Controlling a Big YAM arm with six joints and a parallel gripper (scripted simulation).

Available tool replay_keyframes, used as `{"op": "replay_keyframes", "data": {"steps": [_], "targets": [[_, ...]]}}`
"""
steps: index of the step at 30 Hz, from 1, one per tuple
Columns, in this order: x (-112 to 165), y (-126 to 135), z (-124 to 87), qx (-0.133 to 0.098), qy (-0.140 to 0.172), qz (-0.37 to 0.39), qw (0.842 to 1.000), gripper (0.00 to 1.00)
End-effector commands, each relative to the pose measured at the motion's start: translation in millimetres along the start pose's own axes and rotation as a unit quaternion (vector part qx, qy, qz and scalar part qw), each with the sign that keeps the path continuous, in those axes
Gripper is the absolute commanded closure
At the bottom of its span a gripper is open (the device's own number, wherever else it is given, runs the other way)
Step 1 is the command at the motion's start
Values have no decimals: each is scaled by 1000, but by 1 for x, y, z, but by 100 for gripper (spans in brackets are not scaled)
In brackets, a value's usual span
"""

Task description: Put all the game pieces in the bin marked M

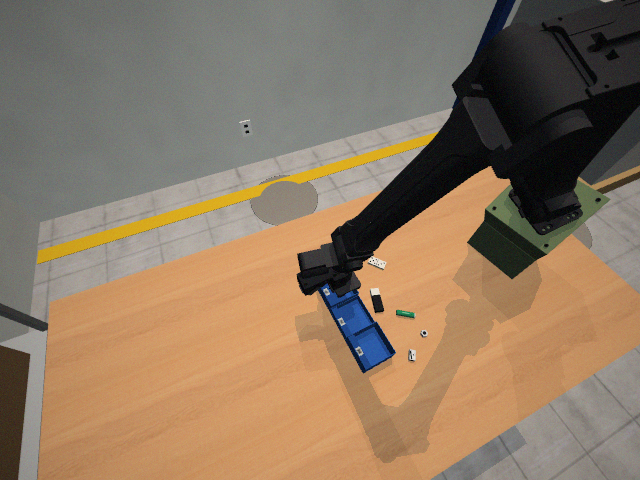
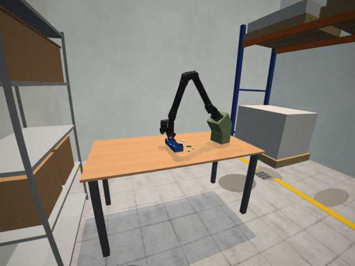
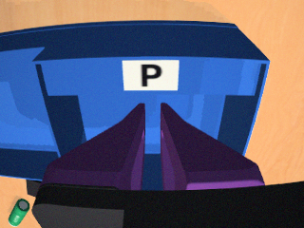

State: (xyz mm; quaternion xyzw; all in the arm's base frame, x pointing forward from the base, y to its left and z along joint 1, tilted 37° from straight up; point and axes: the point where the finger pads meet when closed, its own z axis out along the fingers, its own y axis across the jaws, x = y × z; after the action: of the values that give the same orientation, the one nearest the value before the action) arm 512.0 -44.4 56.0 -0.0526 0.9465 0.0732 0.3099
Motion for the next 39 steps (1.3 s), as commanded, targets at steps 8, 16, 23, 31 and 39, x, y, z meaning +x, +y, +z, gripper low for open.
{"op": "replay_keyframes", "data": {"steps": [8,16,23,31,39], "targets": [[-16,6,-5,-1,-11,-3,1000,92],[-19,6,-8,0,-14,-4,1000,92],[-22,7,-14,1,-18,-6,1000,92],[-7,-4,-25,5,-10,-2,1000,92],[-7,-4,-33,5,-10,-2,1000,92]]}}
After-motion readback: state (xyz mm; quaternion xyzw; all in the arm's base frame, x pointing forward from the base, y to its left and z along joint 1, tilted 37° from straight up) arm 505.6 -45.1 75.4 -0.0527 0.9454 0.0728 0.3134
